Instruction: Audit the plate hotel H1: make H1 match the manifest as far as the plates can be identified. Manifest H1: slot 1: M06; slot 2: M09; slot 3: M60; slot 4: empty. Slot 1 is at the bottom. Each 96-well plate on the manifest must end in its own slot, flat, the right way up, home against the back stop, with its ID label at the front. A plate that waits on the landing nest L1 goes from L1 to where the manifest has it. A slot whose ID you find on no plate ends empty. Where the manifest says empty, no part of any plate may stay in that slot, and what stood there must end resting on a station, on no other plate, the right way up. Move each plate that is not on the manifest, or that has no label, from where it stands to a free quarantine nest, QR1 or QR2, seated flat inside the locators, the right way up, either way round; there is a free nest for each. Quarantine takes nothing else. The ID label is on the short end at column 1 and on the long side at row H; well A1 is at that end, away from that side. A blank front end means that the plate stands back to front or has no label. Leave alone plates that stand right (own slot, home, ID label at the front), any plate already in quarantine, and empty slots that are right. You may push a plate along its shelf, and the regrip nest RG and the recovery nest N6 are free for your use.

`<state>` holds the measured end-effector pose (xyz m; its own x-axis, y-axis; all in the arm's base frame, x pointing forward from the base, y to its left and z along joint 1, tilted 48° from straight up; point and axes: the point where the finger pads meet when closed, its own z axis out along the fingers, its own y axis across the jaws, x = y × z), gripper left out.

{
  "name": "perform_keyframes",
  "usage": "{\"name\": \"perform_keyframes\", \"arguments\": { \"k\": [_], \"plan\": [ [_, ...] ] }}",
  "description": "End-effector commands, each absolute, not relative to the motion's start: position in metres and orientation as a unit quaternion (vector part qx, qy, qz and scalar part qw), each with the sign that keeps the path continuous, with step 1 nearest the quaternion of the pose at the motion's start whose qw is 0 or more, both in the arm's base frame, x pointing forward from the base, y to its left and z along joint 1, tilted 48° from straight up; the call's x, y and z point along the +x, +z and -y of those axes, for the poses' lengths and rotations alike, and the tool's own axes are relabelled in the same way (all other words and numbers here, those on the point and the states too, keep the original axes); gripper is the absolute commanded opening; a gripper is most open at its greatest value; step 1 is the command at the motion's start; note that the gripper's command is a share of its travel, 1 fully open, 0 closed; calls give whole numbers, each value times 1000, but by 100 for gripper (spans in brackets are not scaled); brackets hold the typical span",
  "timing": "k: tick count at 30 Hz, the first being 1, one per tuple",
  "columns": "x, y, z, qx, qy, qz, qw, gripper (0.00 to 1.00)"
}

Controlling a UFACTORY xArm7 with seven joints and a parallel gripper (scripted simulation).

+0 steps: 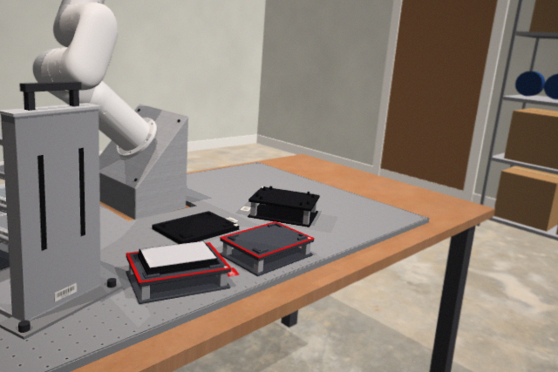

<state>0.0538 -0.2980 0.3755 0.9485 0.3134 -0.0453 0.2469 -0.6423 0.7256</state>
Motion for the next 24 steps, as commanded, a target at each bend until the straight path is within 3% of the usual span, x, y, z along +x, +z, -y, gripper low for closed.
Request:
{"name": "perform_keyframes", "arguments": {
  "k": [1, 24],
  "plan": [
    [54, 377, 298, 905, 11, -141, 400, 100],
    [54, 384, 290, 904, -44, -116, 408, 100]
  ]
}}
